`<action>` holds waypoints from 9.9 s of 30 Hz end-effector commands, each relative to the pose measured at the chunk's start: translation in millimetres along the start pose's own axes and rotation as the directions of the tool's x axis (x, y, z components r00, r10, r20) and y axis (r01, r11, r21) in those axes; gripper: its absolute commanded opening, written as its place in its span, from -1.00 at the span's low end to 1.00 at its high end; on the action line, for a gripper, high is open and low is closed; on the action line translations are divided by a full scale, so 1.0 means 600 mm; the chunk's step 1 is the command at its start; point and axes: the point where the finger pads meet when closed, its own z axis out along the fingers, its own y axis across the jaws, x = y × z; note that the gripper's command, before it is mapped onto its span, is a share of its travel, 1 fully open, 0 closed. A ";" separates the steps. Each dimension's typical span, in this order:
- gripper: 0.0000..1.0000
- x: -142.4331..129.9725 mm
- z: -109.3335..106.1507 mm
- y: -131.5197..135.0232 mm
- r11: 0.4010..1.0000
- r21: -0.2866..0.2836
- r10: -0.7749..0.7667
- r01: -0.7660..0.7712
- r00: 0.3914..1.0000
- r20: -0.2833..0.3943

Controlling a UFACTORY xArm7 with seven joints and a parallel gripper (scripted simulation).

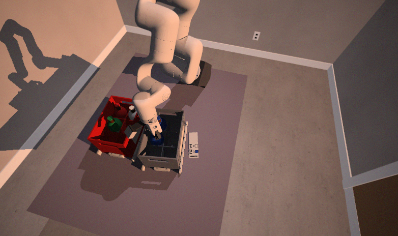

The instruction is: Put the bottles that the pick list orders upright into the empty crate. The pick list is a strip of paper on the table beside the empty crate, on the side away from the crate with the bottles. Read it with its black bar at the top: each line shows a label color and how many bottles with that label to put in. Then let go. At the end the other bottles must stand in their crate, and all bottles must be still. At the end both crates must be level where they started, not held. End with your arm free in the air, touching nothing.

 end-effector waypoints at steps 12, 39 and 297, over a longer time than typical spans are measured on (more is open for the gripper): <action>0.29 0.002 -0.001 -0.001 1.000 0.002 0.000 0.000 1.000 -0.002; 0.29 0.002 -0.001 -0.001 1.000 0.002 0.000 0.000 1.000 -0.002; -1.00 0.056 -0.005 0.335 1.000 -0.001 0.000 0.000 1.000 -0.003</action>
